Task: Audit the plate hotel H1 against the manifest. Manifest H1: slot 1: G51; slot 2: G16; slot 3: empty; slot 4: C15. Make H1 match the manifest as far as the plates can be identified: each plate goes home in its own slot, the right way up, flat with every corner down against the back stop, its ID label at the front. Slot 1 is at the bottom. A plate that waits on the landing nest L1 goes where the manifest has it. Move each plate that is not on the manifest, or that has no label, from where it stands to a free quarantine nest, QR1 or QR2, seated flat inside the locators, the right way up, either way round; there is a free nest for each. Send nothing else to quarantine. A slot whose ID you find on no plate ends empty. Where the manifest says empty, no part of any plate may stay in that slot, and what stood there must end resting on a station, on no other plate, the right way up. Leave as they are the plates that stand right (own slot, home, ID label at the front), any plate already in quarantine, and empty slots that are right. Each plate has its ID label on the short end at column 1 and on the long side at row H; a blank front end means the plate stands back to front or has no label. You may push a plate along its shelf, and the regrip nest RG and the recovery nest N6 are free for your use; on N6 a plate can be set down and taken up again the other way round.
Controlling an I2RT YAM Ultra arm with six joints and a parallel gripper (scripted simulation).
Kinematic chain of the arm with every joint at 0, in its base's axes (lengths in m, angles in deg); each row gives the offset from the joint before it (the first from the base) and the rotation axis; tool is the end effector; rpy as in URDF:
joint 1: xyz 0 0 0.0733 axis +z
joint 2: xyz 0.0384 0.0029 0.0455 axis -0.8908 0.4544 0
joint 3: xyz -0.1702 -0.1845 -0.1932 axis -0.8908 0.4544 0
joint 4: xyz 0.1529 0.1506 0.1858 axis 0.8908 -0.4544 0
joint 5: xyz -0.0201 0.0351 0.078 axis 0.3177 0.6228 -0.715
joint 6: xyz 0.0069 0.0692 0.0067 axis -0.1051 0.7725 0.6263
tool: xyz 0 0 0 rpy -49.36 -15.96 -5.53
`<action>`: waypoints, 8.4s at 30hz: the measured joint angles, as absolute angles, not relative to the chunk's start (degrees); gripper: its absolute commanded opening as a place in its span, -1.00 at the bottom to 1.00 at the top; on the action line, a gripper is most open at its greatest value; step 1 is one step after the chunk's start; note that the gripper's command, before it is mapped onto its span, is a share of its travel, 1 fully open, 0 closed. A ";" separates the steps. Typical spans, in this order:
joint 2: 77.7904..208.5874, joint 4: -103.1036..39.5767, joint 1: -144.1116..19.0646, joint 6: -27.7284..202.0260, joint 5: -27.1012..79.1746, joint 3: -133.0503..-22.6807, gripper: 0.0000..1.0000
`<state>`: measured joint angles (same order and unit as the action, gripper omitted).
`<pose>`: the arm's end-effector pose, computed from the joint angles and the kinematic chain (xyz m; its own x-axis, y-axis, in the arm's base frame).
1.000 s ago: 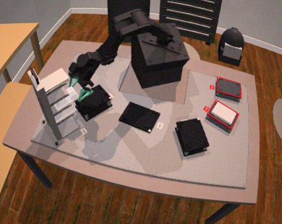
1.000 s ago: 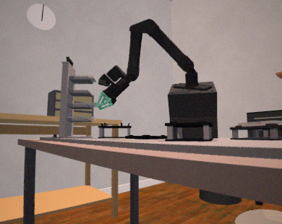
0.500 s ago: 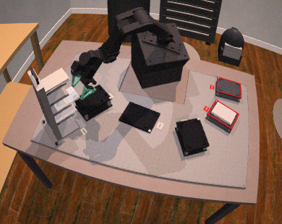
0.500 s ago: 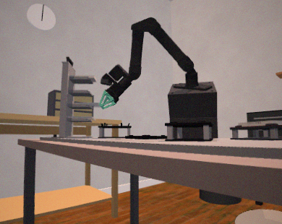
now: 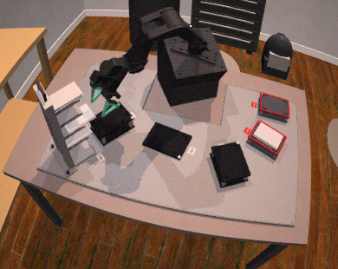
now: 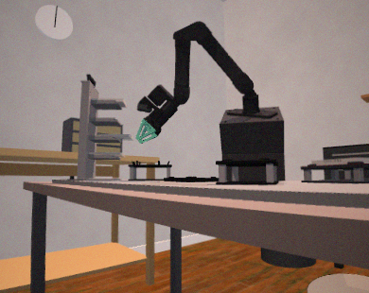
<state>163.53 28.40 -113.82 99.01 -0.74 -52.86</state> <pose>0.2699 -0.2888 0.0420 -0.2845 0.6391 -0.7146 0.5326 0.7251 0.4365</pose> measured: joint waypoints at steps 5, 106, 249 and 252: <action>162.99 29.58 -114.13 98.83 -0.98 -50.85 1.00; 161.61 37.29 -115.64 98.04 -2.11 -43.68 -1.00; 166.86 23.02 -112.88 99.88 0.12 -63.86 -1.00; 167.03 22.65 -112.82 99.90 0.16 -64.25 -1.00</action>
<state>167.03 22.65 -112.82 99.90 0.16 -64.25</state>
